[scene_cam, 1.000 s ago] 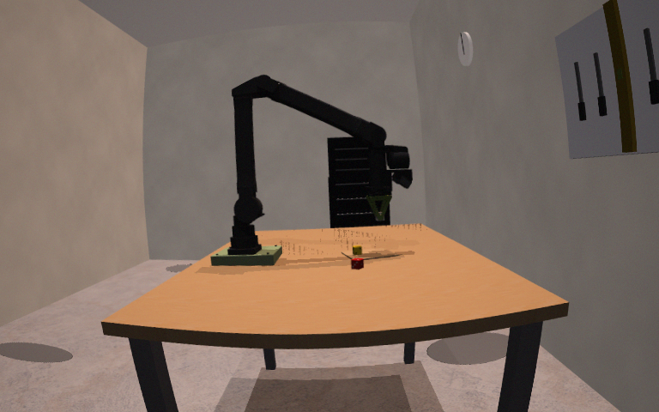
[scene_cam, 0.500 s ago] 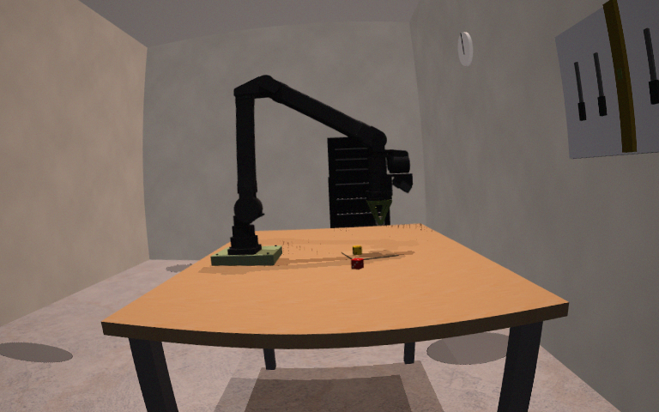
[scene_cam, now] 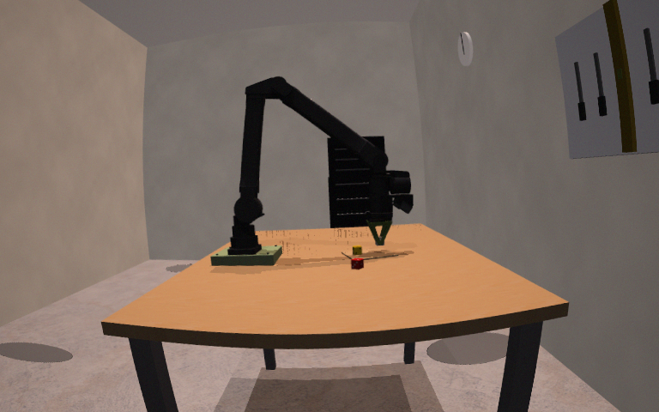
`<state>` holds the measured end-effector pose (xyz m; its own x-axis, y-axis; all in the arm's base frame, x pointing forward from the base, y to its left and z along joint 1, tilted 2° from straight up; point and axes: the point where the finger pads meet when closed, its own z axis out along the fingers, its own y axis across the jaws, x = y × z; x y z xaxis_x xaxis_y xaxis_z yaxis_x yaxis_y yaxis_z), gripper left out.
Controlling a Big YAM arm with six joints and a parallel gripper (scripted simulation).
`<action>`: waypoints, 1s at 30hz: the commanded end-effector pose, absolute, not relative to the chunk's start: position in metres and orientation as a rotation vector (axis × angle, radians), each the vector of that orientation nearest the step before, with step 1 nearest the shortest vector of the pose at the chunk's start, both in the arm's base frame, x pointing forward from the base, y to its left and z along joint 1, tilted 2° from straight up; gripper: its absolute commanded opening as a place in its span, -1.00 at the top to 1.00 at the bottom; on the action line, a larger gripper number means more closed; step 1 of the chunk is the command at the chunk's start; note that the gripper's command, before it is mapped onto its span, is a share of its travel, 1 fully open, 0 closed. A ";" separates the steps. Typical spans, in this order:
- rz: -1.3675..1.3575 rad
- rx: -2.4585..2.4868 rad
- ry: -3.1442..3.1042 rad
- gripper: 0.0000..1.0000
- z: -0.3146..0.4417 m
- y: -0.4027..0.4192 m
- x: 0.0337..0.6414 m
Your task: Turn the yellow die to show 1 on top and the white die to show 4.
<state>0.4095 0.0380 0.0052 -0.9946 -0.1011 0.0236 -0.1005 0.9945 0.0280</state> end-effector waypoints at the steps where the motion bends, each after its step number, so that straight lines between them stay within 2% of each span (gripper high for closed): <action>1: -0.041 0.159 -3.135 0.60 -0.004 0.045 0.416; 30: -0.043 0.161 -3.151 0.60 -0.007 0.046 0.420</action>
